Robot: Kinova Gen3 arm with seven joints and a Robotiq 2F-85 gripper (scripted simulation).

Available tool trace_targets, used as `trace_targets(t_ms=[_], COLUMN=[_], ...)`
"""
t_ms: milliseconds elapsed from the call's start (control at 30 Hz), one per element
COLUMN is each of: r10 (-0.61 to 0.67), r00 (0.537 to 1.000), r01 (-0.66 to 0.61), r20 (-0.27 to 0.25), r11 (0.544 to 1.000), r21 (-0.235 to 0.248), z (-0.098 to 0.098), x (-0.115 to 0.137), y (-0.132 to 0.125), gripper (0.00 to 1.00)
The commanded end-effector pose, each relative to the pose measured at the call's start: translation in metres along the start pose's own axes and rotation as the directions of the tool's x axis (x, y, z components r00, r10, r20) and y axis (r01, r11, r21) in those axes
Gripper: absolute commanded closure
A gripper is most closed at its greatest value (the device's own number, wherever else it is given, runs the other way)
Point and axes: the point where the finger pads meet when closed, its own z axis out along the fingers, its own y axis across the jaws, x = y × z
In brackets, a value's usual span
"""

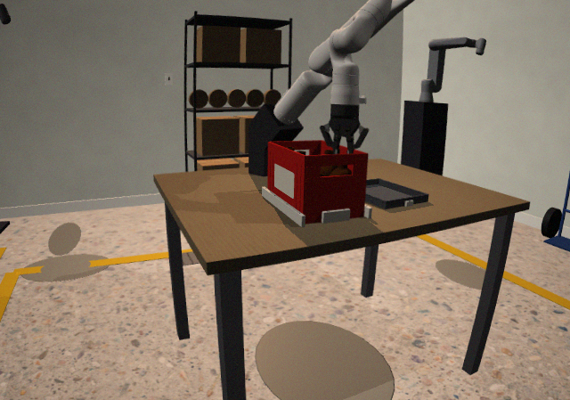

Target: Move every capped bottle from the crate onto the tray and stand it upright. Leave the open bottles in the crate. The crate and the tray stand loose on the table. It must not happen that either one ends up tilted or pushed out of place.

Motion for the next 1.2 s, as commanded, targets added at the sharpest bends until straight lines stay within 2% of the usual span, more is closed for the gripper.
trace_targets(t_ms=[0, 100, 600, 700, 1167], r10=[0.0, 0.0, -0.006, -0.009, -0.006], r00=[1.0, 1.0, 1.0, 1.0, 1.0], r01=[0.0, 0.0, 0.006, 0.01, 0.006], r20=[0.001, 0.001, -0.001, -0.004, -0.001], r11=[1.0, 1.0, 1.0, 1.0, 1.0], r21=[-0.001, -0.001, 0.001, 0.009, 0.001], z=[0.0, 0.0, -0.05, -0.046, -0.092], x=[0.0, 0.0, 0.0, 0.001, -0.001], y=[0.0, 0.0, 0.0, -0.003, 0.002], gripper=[1.0, 1.0, 1.0, 1.0, 1.0])
